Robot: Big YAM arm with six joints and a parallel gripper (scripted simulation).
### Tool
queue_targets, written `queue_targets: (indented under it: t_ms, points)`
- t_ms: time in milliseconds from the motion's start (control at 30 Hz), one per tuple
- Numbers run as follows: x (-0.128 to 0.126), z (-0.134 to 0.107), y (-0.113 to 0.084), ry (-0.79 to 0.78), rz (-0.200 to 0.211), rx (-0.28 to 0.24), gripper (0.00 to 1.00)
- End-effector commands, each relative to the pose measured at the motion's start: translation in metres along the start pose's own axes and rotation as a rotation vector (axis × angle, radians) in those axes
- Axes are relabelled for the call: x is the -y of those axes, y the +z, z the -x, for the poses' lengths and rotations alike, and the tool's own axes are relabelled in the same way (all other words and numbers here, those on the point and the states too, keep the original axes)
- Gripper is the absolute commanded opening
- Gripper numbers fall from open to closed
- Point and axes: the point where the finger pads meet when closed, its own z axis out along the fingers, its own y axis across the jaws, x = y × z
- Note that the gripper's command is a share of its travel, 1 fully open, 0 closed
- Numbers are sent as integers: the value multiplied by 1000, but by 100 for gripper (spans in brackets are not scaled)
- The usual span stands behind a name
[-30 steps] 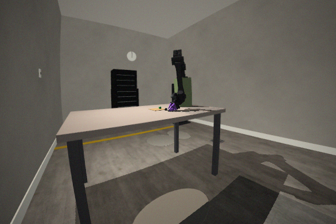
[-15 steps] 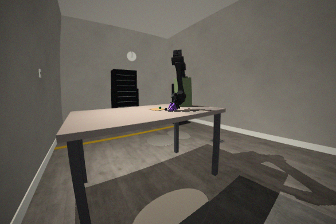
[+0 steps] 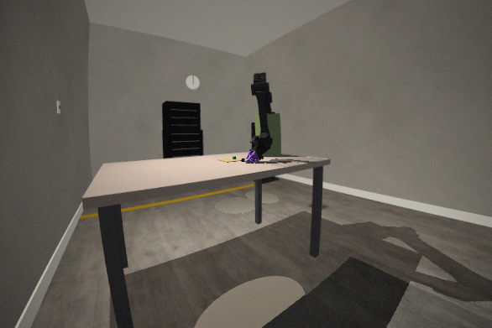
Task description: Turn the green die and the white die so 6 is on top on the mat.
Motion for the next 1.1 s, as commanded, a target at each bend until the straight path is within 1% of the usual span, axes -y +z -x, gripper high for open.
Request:
queue_targets:
  t_ms: [0,700,733,800,833,900,933,1000,1033,1067]
  points:
    - [8,-1,1,4,-8,6,14]
    - [8,-1,1,4,-8,6,14]
    - [8,-1,1,4,-8,6,18]
    - [8,-1,1,4,-8,6,18]
    - [8,-1,1,4,-8,6,22]
    - [8,-1,1,4,-8,6,22]
    - [8,-1,1,4,-8,6,26]
    - [8,-1,1,4,-8,6,26]
    - [8,-1,1,4,-8,6,30]
    - [8,-1,1,3,-9,5,30]
